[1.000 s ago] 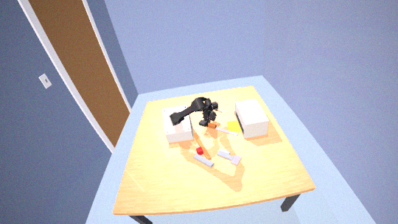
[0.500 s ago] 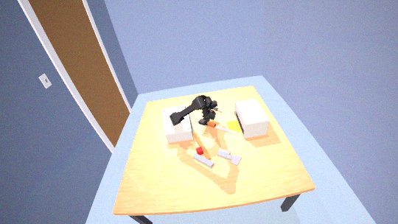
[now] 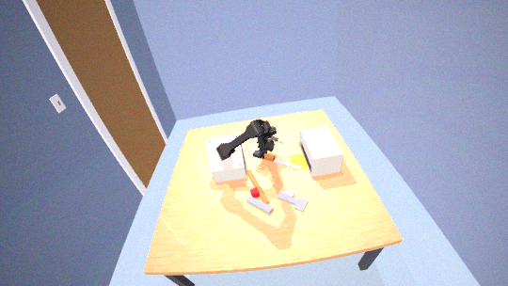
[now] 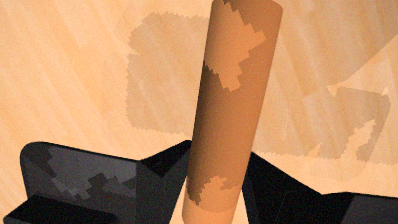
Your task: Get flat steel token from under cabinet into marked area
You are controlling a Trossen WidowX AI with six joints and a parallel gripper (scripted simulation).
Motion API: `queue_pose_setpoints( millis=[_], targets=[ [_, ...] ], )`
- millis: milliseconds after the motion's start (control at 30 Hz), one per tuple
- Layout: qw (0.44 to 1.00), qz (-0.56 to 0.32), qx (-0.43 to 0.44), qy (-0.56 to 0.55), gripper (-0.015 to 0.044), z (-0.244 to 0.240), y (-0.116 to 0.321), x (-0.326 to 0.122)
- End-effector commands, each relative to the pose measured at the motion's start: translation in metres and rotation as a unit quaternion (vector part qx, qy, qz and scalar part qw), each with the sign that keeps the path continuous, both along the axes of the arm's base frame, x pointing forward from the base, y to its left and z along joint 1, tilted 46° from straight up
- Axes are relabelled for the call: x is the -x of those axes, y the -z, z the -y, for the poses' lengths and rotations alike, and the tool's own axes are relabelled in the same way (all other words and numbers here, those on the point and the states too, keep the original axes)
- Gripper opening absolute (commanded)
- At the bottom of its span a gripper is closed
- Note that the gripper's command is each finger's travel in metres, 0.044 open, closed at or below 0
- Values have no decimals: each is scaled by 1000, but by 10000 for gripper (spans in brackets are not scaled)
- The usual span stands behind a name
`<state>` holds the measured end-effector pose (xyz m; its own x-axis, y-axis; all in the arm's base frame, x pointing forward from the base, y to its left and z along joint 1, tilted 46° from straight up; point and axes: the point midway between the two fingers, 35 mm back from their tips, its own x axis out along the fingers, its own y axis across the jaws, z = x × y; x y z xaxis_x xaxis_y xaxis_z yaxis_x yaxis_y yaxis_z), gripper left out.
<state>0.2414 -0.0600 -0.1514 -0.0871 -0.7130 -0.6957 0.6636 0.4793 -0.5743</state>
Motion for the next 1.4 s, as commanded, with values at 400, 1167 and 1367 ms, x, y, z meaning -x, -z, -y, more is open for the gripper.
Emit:
queue_pose_setpoints(
  millis=[400,1167,1367],
  targets=[
    [1000,2,-2,-2,0,-15,14,-2],
    [1000,2,-3,-2,0,-35,33,-3],
    [1000,2,-3,-2,0,-40,38,-3]
  ],
)
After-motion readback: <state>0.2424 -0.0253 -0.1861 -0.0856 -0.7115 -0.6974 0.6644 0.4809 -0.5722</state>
